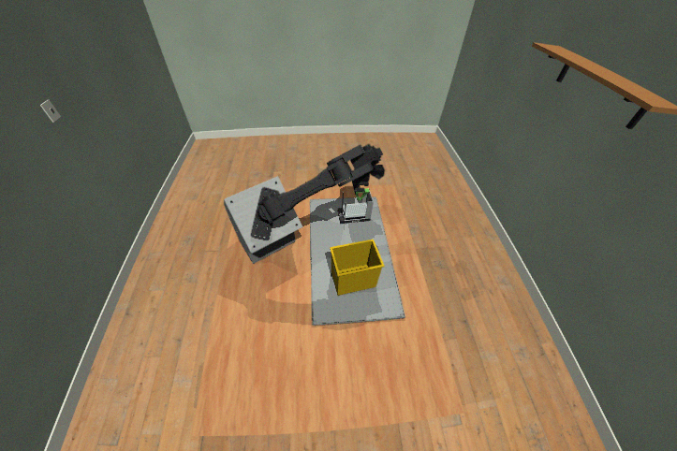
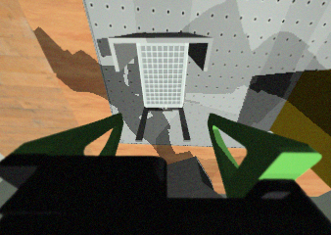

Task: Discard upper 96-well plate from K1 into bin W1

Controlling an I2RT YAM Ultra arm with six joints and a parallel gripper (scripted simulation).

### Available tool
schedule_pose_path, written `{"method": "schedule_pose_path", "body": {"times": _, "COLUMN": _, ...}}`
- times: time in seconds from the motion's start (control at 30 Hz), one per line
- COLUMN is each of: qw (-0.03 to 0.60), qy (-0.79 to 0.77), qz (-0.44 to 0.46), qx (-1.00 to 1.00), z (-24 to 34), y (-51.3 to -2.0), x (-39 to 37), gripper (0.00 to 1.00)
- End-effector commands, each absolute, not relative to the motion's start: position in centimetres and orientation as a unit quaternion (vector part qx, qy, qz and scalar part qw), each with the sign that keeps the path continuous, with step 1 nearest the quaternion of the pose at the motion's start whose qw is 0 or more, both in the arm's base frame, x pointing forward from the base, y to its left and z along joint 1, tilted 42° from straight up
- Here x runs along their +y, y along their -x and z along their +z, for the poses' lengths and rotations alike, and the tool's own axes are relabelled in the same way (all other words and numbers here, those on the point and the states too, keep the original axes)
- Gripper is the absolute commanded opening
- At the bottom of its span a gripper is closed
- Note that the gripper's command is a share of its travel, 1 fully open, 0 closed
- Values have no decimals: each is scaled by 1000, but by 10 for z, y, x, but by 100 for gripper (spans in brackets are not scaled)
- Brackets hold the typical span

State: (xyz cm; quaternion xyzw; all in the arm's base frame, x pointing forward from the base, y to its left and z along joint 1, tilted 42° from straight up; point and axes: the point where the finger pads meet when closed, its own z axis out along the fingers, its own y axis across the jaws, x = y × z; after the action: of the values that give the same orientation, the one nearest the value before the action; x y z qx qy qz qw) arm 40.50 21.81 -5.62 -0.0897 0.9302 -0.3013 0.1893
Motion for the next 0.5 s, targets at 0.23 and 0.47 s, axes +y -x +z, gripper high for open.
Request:
{"method": "schedule_pose_path", "body": {"times": 0.23, "qw": 200, "qy": 104, "qz": -300, "qx": 927, "z": -67, "y": -408, "x": 220, "gripper": 100}}
{"method": "schedule_pose_path", "body": {"times": 0.47, "qw": 196, "qy": 103, "qz": -302, "qx": 927, "z": -77, "y": -413, "x": 211, "gripper": 100}}
